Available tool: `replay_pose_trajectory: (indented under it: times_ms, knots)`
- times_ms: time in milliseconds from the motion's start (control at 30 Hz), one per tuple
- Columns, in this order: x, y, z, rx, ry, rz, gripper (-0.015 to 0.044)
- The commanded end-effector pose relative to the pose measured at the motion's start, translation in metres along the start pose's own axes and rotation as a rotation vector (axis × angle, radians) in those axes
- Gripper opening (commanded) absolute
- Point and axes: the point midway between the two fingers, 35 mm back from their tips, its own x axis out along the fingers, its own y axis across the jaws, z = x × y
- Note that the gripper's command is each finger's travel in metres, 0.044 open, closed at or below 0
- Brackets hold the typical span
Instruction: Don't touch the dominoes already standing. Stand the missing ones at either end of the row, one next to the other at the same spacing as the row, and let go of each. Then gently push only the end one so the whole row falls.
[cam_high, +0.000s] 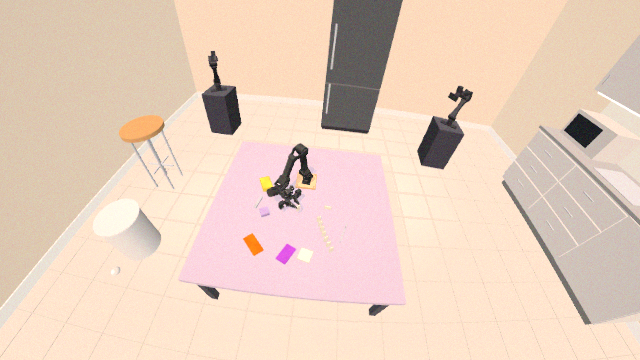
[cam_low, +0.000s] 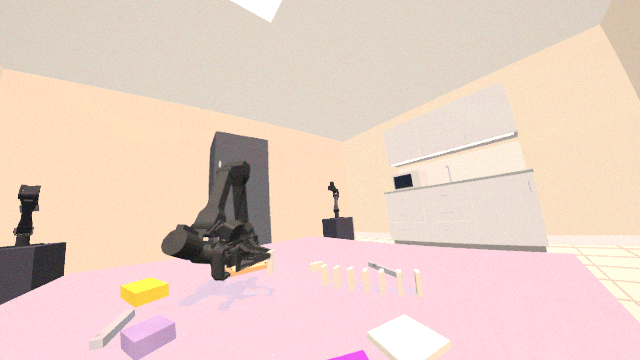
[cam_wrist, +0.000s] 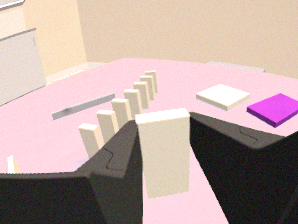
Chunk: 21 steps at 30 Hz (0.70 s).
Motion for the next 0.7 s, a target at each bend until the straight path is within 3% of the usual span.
replay_pose_trajectory:
  times_ms: [0, 667]
  knots:
    - [0.001, -0.001, -0.01, 0.005, 0.002, -0.001, 0.0107]
    - [0.004, -0.002, -0.042, -0.032, -0.004, -0.002, 0.0107]
